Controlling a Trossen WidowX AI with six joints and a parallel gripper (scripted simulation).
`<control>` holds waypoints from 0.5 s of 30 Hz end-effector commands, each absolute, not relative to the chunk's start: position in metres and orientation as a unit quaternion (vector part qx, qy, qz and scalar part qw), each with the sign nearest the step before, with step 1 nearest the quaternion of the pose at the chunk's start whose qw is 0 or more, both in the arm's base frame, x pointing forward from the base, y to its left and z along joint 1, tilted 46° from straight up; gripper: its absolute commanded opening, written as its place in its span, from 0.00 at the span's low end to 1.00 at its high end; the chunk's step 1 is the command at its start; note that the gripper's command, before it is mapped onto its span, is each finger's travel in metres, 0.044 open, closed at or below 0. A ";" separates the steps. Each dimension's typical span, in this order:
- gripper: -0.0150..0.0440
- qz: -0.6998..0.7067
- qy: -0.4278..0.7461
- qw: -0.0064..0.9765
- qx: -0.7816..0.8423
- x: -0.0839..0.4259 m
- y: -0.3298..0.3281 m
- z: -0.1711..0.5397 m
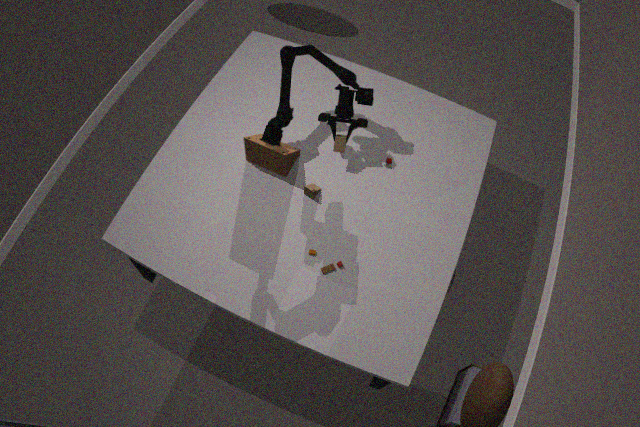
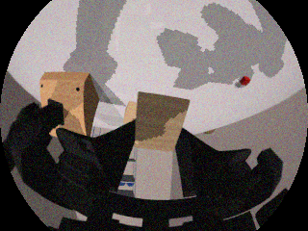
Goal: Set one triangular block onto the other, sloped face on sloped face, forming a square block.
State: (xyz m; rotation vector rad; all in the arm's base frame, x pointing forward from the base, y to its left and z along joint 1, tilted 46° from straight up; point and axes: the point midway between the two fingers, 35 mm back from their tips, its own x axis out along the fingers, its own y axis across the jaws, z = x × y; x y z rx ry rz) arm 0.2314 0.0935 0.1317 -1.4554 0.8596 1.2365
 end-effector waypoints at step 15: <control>0.25 0.445 0.497 0.629 -0.399 0.229 0.090 0.122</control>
